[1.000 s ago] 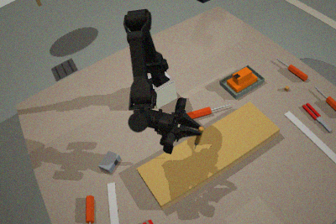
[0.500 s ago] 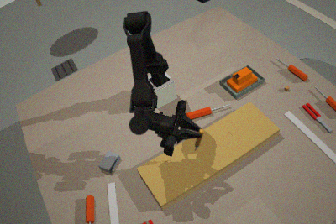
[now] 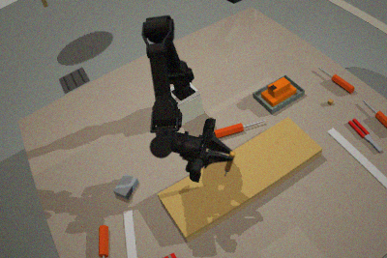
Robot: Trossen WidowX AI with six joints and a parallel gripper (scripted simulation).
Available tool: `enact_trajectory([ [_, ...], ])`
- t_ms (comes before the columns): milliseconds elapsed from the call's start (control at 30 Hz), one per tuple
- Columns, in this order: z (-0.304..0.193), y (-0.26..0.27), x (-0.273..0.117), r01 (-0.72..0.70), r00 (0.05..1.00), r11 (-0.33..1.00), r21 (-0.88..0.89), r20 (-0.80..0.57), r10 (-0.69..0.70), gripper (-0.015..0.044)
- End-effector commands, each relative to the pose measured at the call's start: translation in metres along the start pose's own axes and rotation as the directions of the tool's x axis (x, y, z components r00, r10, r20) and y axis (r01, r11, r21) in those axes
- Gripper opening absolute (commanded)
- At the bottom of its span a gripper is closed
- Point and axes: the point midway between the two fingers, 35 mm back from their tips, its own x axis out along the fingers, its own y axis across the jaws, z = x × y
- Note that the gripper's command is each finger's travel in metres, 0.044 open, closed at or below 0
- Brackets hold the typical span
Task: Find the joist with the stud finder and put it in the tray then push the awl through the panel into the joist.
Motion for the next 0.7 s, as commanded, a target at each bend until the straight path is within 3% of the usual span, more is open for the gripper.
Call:
enact_trajectory([
  [0,0.003,-0.001,0.001,0.005,1.0,1.0,-0.004,-0.005,-0.005,0.0],
  [667,0.025,-0.001,0.006,0.005,1.0,1.0,-0.003,-0.005,-0.005,0.0],
])
